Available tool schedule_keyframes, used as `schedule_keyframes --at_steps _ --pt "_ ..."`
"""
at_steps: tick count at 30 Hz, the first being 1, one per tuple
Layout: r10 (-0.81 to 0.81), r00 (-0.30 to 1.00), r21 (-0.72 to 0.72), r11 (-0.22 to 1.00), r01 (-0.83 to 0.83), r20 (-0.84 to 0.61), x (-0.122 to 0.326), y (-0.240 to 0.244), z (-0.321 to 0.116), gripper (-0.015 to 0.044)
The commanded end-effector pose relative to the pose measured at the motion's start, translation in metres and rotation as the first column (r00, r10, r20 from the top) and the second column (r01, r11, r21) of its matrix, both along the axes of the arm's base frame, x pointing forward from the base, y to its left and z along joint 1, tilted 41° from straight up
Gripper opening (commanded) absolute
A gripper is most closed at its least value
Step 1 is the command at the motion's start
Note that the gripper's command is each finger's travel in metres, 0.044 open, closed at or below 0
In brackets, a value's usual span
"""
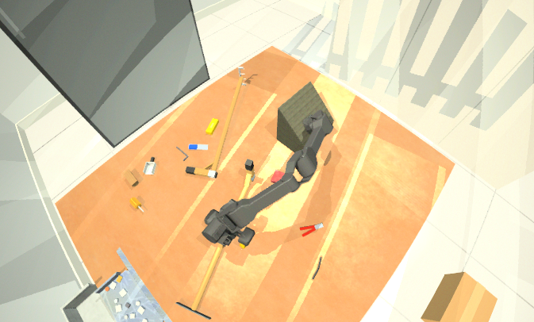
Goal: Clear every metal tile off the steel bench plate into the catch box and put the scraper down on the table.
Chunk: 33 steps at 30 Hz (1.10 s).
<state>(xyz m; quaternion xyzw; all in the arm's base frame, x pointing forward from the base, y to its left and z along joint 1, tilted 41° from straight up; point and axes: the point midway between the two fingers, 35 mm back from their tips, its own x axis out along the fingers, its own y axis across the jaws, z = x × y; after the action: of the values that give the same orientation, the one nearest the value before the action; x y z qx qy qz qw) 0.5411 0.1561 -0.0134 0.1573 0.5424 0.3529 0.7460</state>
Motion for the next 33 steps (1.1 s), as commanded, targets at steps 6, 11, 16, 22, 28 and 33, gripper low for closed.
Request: schedule_keyframes --at_steps 6,11,16,22,28,33 --pt "0.0 1.0 -0.004 1.0 0.0 -0.009 0.003 -0.008 -0.013 0.0" --pt "0.0 1.0 -0.004 1.0 0.0 -0.009 0.006 -0.011 -0.016 0.0" --pt "0.0 1.0 -0.004 1.0 0.0 -0.008 0.008 -0.014 -0.019 0.0" --pt "0.0 1.0 -0.003 1.0 0.0 -0.008 0.01 -0.018 -0.022 0.0" --pt "0.002 1.0 0.0 1.0 -0.002 0.014 0.012 -0.022 -0.006 0.0" --pt "0.011 0.999 -0.001 1.0 -0.011 0.033 0.014 -0.034 0.008 0.0"
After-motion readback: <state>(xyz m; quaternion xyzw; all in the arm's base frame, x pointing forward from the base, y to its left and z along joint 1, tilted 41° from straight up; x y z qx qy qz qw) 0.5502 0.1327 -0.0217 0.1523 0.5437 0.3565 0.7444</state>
